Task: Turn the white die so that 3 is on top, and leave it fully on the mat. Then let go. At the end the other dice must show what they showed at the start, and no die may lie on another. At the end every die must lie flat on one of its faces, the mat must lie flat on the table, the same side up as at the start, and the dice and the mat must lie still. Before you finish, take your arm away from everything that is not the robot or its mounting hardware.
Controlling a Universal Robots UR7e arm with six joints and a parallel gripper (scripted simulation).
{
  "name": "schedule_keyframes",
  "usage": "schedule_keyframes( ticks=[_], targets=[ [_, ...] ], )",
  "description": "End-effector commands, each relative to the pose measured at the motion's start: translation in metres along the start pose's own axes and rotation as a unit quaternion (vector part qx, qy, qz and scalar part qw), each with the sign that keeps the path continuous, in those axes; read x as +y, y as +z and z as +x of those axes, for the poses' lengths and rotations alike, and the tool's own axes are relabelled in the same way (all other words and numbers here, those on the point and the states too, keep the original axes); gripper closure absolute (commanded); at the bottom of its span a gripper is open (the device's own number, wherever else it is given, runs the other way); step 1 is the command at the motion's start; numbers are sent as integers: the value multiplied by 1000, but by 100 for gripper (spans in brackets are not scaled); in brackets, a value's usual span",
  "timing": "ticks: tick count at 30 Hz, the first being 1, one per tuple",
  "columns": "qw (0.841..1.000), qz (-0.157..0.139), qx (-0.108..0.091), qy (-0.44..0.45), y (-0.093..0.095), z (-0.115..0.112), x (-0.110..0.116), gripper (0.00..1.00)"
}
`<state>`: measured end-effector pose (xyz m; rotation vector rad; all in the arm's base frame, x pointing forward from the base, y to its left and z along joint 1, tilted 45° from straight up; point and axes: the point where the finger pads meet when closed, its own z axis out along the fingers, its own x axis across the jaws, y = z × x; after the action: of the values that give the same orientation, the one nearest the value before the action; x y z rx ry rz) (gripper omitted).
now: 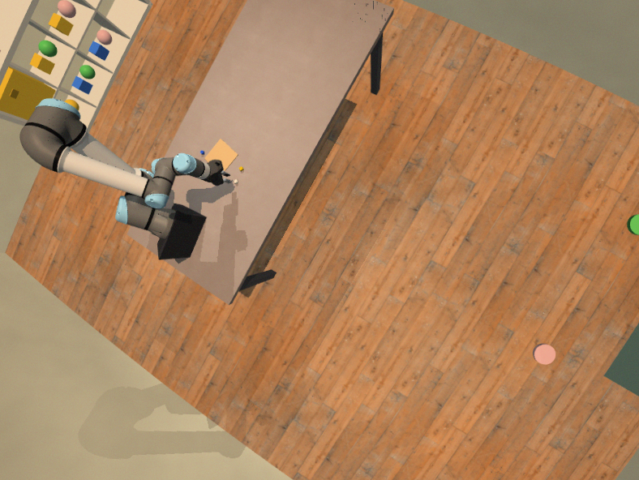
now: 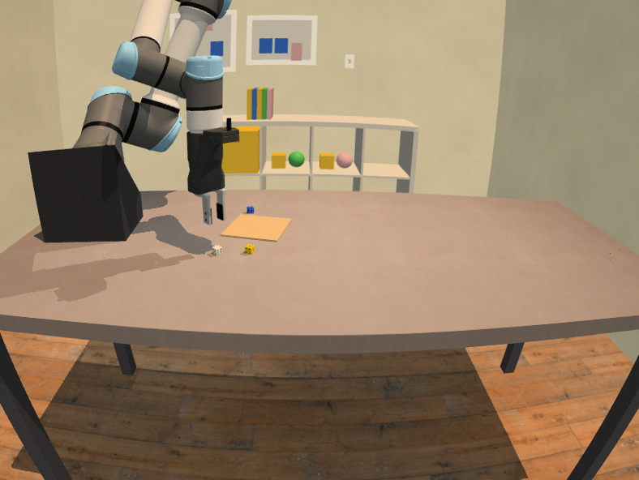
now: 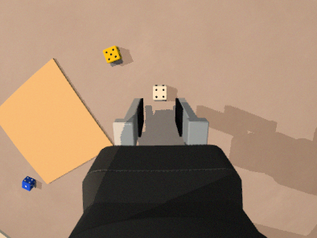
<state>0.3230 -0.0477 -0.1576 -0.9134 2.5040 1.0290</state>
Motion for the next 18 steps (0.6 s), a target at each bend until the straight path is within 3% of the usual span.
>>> schedule_keyframes(
  ticks=[1,18],
  targets=[
    [1000,1,0,0,2,0,0,36],
    [1000,1,0,0,23,1,-1,36]
  ],
)
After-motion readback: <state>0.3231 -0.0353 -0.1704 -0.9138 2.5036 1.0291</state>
